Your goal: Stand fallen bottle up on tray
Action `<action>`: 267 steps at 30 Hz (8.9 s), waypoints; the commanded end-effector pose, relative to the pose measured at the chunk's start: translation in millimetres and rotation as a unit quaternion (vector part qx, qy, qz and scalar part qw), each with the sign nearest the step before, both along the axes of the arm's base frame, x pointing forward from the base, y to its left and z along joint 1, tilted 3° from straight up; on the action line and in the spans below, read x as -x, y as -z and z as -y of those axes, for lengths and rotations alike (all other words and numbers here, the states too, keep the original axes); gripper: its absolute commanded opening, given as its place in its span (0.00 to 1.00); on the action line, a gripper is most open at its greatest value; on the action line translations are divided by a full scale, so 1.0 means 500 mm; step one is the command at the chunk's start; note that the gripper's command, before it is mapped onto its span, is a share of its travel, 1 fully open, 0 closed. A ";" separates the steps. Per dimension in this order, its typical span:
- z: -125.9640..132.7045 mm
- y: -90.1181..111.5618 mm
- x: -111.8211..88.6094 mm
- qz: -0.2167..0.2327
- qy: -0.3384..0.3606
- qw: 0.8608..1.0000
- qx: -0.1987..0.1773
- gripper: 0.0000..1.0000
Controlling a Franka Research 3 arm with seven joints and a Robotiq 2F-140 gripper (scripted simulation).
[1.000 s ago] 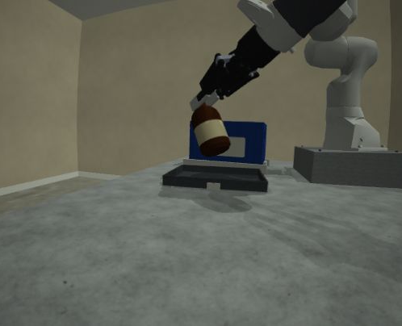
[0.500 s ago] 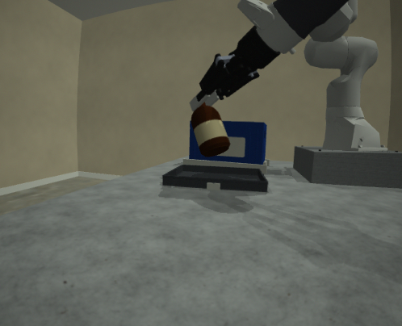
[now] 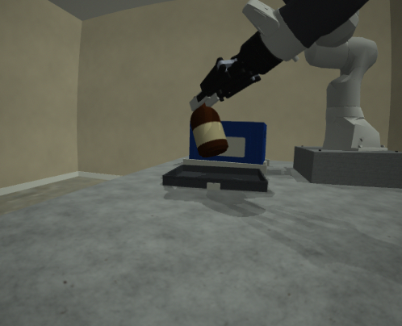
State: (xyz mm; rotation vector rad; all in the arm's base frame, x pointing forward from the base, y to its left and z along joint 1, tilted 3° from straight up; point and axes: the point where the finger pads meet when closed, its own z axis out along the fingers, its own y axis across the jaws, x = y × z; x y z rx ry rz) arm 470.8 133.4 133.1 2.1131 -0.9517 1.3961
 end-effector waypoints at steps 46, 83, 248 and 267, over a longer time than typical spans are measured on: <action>-0.001 -0.004 0.000 0.042 0.005 0.999 0.031 0.00; 0.025 -0.004 0.004 0.042 0.005 0.999 0.031 0.00; 0.056 0.122 0.001 0.042 0.005 0.999 0.031 0.00; 0.056 0.122 0.001 0.042 0.005 0.999 0.031 0.00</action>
